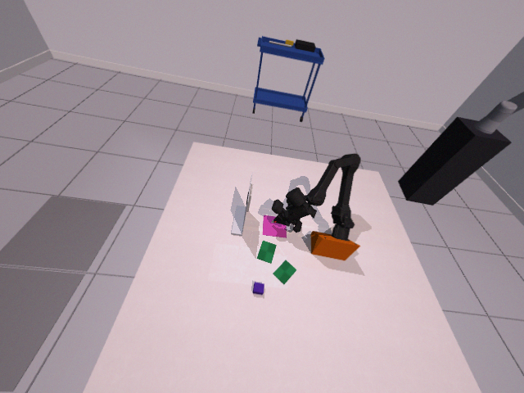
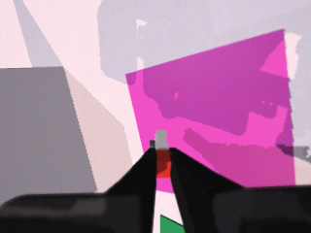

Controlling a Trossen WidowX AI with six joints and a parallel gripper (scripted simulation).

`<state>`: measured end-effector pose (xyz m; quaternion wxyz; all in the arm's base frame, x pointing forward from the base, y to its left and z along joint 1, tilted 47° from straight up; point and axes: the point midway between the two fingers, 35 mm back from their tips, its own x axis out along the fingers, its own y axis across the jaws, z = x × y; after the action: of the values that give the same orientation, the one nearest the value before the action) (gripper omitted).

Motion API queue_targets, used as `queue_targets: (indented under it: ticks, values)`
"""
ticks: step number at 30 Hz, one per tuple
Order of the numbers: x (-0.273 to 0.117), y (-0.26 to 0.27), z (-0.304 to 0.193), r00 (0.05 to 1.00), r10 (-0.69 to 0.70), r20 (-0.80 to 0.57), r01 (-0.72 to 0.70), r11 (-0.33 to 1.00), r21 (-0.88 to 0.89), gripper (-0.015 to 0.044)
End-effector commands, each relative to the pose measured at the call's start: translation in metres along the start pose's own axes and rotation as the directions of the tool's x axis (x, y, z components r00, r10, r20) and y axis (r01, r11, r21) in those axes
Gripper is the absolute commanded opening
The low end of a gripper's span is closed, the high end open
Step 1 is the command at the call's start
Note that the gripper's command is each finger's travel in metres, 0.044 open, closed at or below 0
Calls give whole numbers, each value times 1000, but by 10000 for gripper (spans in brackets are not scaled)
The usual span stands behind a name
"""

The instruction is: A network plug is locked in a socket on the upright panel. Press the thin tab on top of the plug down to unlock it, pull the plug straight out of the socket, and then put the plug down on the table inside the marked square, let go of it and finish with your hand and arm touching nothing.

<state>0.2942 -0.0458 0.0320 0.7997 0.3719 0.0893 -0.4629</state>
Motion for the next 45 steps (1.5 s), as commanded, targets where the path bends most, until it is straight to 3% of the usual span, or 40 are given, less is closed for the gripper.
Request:
queue_targets:
  ticks: [1, 43, 45]
  values:
    - [5, -7, -1, 1000, -8, -2, 8, 1000, -15, 0]
    - [18, -15, 5, 1000, -2, 4, 2, 1000, -9, 0]
    - [18, -15, 5, 1000, -2, 4, 2, 1000, -9, 53]
